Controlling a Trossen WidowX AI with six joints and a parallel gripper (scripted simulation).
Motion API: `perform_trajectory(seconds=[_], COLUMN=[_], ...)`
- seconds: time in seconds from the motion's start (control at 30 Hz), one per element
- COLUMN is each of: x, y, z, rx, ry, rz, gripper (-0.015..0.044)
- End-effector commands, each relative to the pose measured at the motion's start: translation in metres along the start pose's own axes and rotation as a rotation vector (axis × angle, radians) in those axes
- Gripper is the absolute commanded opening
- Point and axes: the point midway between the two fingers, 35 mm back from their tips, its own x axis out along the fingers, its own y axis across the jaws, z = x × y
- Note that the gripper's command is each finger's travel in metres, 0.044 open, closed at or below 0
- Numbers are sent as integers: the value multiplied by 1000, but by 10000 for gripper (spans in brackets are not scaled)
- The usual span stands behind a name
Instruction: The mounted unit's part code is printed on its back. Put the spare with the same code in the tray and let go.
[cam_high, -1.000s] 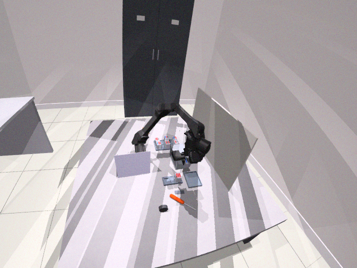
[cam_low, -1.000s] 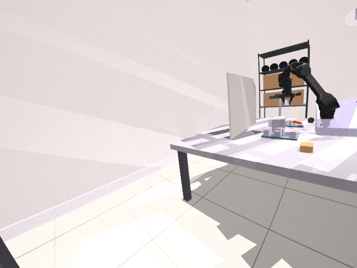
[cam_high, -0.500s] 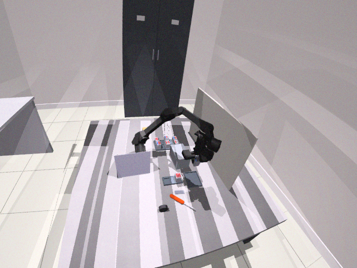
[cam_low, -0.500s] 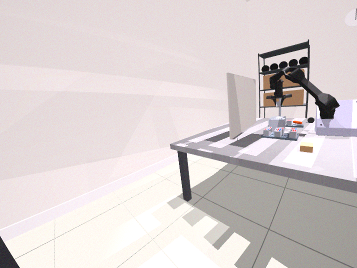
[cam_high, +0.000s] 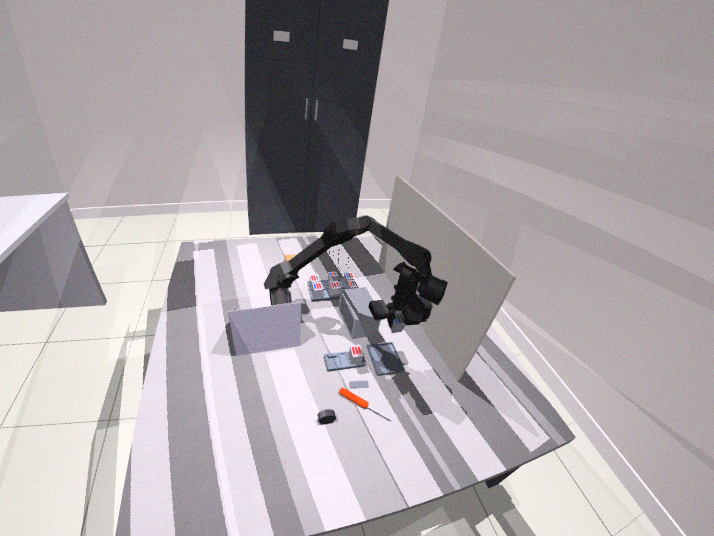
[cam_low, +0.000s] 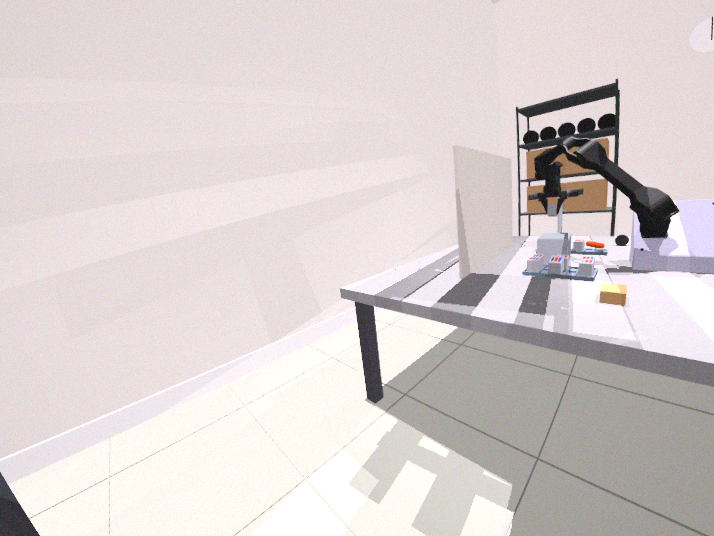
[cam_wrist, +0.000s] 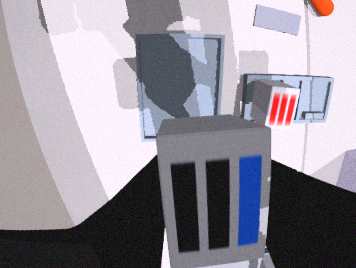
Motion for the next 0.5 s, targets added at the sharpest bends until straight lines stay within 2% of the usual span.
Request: perform_trajectory(seconds=[0.0, 0.47], x=[5, 18], y=[2, 4], z=[0, 1], rx=[3, 3], ry=[2, 1], rz=[2, 2], gripper=[0, 0])
